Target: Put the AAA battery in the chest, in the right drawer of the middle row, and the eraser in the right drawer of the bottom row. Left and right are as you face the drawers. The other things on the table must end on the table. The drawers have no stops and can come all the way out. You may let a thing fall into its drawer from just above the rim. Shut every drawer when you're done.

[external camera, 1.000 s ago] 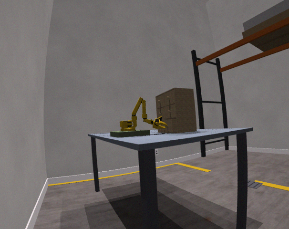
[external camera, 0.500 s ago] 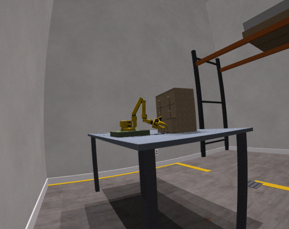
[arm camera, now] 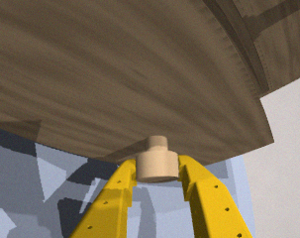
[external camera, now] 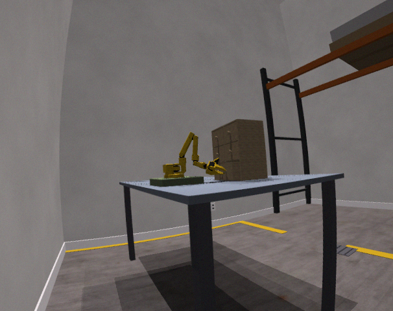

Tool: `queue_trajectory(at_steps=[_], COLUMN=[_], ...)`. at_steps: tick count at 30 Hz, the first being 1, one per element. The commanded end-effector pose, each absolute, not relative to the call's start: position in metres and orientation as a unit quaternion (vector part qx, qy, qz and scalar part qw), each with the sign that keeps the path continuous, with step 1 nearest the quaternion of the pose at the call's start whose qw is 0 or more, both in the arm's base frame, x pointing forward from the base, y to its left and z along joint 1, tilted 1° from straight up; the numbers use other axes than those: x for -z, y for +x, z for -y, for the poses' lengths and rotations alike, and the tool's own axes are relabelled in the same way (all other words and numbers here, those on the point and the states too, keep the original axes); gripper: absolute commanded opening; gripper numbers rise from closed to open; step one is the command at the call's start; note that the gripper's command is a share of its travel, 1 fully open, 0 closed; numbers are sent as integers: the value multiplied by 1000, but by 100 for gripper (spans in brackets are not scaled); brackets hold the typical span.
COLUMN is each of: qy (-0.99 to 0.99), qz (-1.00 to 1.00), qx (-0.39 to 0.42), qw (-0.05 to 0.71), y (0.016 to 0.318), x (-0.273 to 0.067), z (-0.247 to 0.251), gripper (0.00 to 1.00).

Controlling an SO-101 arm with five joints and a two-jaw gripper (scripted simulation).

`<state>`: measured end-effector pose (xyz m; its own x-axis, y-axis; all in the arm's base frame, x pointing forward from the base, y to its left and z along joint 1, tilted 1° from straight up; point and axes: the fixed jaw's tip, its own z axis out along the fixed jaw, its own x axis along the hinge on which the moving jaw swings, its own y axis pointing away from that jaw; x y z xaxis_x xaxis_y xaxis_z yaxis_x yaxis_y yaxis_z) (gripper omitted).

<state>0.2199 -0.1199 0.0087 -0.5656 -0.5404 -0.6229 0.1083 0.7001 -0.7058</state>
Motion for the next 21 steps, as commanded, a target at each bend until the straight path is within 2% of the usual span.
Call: queue_trajectory(at_steps=[1,21], qy=[-135,-130], qz=[-806,-807], qx=[365,367], qw=[445,444], y=[217,210], x=[-10,-10], z=[119,118], gripper=[0,0])
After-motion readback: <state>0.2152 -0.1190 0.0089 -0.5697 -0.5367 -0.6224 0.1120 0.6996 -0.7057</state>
